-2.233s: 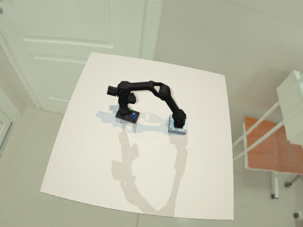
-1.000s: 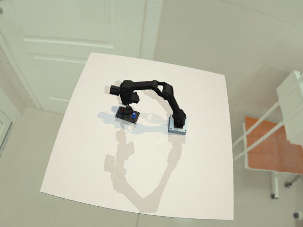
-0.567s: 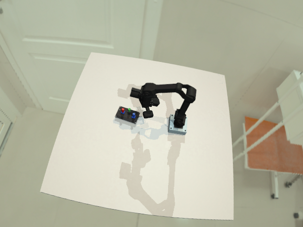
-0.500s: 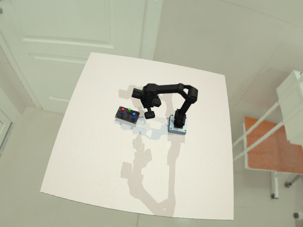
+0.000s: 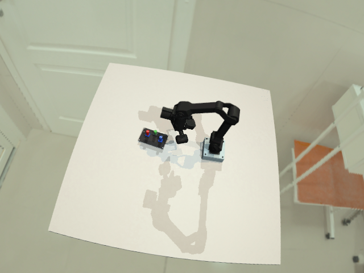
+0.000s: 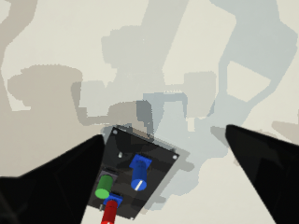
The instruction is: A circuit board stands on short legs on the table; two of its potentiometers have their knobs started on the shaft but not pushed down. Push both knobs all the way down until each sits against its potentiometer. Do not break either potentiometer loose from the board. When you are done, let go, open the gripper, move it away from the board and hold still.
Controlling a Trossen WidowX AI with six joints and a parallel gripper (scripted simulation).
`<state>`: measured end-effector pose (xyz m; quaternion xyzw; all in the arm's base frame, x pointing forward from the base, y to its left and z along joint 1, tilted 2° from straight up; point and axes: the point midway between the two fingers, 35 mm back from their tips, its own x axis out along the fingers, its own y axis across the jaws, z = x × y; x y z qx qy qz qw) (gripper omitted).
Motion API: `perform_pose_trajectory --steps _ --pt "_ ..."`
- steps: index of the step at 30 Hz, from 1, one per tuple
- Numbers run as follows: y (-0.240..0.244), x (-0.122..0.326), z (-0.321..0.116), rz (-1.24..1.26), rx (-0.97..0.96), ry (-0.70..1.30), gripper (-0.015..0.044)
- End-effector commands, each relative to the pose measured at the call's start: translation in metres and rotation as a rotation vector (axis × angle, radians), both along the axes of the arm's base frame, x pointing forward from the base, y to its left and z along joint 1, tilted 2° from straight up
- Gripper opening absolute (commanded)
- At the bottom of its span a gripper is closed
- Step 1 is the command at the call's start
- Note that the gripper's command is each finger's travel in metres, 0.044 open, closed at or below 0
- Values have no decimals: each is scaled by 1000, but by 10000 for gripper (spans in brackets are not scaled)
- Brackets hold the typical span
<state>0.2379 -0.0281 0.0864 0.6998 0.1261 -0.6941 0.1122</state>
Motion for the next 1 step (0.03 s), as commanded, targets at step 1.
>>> perform_pose_trajectory --steps 1 --pt "1 -1 -1 -5 3 0 440"
